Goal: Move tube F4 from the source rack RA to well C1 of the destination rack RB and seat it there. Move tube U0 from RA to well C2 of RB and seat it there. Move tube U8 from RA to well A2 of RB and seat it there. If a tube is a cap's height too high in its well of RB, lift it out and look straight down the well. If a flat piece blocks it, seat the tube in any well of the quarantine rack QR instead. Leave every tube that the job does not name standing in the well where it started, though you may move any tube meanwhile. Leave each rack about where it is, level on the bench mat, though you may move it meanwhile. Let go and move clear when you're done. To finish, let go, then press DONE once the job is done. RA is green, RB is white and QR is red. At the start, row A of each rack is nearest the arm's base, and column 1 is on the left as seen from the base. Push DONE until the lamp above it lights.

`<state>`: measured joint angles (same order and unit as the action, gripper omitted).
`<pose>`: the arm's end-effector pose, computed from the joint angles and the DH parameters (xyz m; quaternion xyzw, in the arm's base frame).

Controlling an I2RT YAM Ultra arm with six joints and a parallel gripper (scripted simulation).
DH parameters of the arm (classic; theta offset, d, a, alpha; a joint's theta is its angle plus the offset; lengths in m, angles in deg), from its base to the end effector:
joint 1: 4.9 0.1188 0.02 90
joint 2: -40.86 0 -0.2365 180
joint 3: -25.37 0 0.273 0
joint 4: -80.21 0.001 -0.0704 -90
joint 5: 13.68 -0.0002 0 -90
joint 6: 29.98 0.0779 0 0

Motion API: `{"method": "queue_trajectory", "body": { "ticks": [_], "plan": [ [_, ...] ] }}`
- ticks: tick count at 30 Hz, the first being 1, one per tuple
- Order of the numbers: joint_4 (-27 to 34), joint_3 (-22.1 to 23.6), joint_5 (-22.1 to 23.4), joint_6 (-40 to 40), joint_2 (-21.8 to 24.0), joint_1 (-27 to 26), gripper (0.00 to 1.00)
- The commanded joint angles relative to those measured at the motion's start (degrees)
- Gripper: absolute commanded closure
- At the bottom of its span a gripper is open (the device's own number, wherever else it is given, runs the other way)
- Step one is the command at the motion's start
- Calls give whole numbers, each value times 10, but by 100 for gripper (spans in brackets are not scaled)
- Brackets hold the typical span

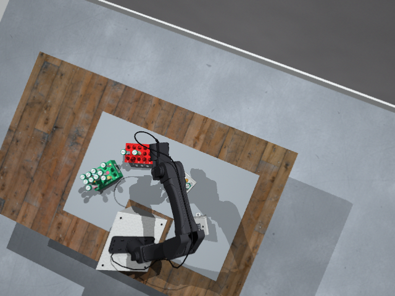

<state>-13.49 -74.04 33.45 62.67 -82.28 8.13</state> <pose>0.3579 0.0295 0.0873 0.1462 -0.9071 0.3786 0.1113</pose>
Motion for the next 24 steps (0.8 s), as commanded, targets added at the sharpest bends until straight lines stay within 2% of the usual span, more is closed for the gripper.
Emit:
{"method": "queue_trajectory", "body": {
  "ticks": [1,24],
  "plan": [
    [6,-18,0,1,16,19,100],
    [23,-22,9,16,20,28,100]
  ]
}}
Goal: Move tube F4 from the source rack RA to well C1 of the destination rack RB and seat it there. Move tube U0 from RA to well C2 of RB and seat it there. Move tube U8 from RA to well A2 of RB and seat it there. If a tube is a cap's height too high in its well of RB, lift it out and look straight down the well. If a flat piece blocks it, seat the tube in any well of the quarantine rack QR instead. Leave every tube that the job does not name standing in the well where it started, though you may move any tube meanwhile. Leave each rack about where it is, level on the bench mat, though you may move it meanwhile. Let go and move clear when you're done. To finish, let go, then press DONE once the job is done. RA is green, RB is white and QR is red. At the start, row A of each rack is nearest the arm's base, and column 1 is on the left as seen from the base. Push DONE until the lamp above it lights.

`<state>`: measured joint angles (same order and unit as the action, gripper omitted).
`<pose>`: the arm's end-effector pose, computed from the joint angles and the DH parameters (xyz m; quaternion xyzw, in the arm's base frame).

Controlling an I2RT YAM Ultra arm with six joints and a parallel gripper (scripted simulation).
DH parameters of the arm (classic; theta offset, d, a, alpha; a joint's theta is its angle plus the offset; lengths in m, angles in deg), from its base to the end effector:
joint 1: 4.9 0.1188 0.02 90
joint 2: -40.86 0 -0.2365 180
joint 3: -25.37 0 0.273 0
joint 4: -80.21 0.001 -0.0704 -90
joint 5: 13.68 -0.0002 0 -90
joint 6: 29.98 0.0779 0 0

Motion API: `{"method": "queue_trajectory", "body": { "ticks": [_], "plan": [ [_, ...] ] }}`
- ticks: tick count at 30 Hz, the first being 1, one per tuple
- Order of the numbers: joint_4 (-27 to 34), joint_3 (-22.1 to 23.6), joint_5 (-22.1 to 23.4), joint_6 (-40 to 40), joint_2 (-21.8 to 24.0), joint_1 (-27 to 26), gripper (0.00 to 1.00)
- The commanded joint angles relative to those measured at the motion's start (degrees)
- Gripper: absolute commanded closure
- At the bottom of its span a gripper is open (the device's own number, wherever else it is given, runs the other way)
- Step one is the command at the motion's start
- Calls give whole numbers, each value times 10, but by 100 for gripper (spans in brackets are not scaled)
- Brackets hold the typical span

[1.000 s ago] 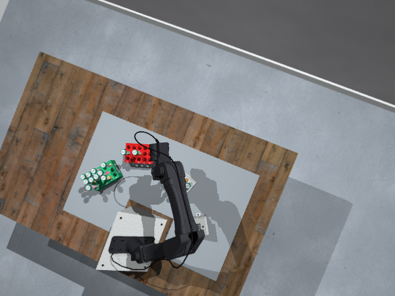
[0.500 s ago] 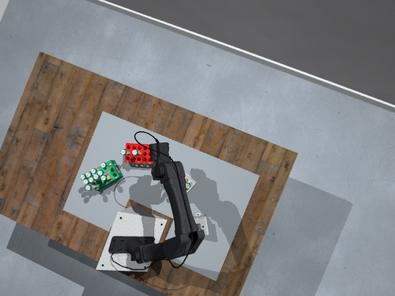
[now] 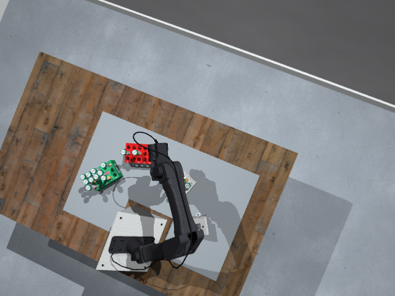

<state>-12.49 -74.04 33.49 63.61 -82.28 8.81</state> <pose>0.3555 0.0332 0.0880 0.1471 -0.9059 0.3805 0.1140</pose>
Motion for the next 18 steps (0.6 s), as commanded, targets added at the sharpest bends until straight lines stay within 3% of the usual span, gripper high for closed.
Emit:
{"method": "queue_trajectory", "body": {
  "ticks": [1,18],
  "plan": [
    [14,-23,8,7,20,22,100],
    [31,-33,11,15,21,28,100]
  ]
}}
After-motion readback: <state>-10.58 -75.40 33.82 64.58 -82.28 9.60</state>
